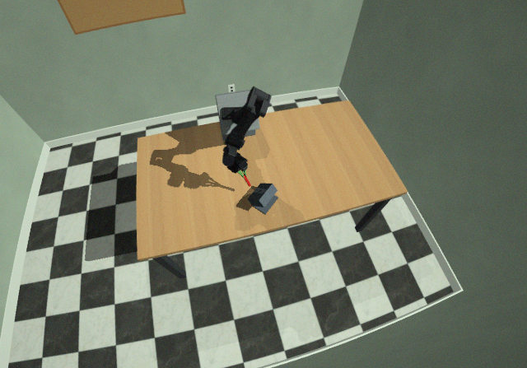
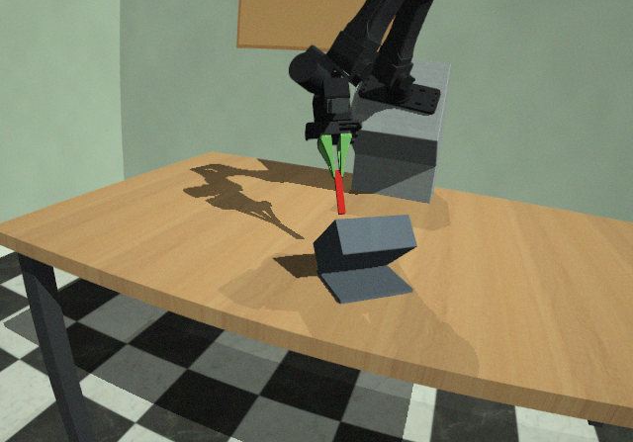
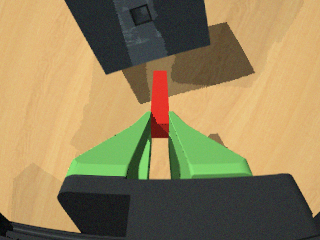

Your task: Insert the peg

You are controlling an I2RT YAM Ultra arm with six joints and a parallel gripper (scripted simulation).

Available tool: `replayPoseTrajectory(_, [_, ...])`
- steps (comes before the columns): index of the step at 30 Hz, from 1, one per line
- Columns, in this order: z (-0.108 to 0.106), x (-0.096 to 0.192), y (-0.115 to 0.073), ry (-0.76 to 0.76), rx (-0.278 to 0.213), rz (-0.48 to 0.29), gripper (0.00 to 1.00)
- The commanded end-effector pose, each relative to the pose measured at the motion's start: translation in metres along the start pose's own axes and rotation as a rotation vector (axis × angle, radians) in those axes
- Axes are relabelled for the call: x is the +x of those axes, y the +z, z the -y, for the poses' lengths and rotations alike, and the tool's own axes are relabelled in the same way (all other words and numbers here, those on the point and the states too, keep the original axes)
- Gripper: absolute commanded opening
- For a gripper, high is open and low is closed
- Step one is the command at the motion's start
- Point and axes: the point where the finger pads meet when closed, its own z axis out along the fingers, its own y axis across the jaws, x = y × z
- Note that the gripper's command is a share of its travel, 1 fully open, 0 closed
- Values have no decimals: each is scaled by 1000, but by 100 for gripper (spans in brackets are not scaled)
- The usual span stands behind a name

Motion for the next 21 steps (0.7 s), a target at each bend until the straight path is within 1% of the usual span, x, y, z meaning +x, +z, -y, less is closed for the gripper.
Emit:
replayPoseTrajectory(1, [-1, -11, -8, -63, -10, 60, 0])
replayPoseTrajectory(8, [-1, -12, -14, -92, -13, 84, 0])
replayPoseTrajectory(9, [3, -17, -14, -104, -12, 92, 0])
replayPoseTrajectory(11, [-1, -14, -18, -111, -15, 98, 0])
replayPoseTrajectory(21, [-3, -17, -30, -179, -22, 142, 0])
